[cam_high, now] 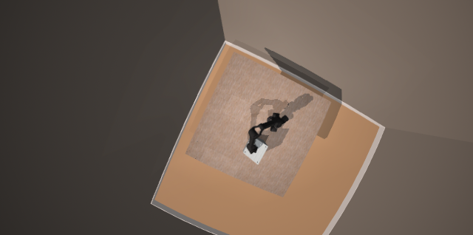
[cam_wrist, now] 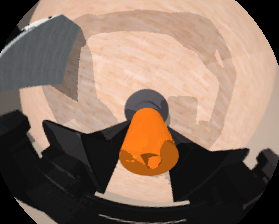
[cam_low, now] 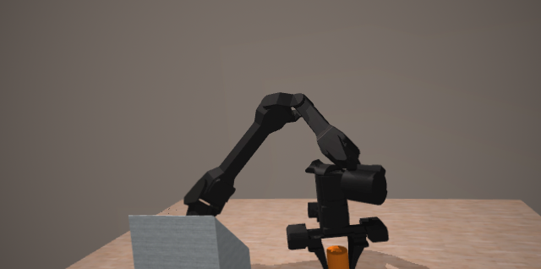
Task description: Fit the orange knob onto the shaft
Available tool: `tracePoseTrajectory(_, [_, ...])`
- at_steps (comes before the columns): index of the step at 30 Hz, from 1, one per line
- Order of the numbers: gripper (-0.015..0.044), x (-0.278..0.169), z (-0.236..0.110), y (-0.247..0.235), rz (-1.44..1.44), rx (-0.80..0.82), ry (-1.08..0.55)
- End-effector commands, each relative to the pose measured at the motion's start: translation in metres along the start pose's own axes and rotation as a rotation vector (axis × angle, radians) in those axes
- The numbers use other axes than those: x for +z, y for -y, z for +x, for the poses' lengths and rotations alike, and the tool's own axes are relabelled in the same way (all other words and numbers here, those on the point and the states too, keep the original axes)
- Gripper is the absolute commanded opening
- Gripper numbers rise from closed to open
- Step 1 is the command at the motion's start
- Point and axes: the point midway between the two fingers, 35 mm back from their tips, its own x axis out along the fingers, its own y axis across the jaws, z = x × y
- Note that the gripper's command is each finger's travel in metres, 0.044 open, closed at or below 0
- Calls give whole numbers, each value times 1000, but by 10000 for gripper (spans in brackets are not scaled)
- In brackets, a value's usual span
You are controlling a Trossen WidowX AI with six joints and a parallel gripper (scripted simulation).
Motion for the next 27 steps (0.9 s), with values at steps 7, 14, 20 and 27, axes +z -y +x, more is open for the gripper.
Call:
tracePoseTrajectory(7, [0, 0, 3, -1, -46, 1, -1])
tracePoseTrajectory(14, [0, 0, 4, 0, -46, 1, -1])
tracePoseTrajectory(20, [0, 0, 4, 0, -49, 1, -1])
tracePoseTrajectory(27, [0, 0, 4, 0, -66, 1, -1])
